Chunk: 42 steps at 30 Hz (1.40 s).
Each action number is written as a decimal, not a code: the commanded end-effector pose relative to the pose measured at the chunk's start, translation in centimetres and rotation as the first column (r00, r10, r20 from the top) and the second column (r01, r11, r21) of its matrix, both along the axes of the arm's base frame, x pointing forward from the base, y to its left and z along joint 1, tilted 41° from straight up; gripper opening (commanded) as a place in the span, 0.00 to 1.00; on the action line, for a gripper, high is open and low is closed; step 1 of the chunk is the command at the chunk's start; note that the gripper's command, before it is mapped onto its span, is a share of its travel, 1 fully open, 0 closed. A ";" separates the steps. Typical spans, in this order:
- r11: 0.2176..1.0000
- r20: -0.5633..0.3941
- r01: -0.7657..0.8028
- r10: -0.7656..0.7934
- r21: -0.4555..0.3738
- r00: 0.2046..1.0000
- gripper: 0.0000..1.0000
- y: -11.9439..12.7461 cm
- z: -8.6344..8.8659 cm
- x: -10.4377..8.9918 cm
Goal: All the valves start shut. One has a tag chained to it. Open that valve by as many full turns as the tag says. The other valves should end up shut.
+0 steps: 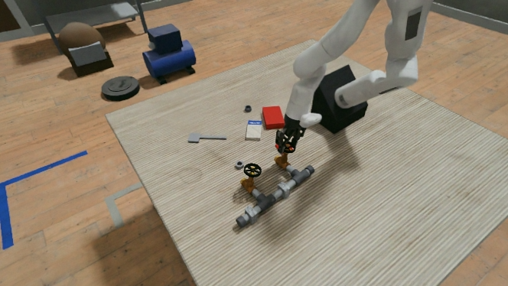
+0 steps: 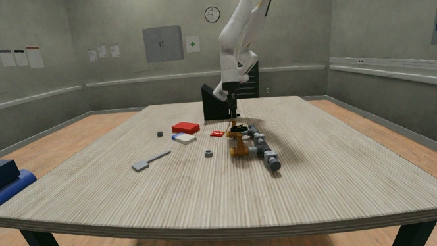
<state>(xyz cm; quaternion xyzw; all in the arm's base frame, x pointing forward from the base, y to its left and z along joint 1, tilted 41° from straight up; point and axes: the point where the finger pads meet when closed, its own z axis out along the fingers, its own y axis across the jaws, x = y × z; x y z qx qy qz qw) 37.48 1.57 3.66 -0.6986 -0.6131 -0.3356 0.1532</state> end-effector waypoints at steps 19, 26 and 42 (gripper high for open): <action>1.000 0.001 0.001 -0.001 -0.001 1.000 0.67 -0.1 0.0 0.0; 1.000 0.007 -0.006 0.006 -0.004 1.000 0.67 -0.1 0.0 0.0; 0.994 0.086 -0.099 0.103 -0.045 0.991 0.67 -0.1 0.0 0.0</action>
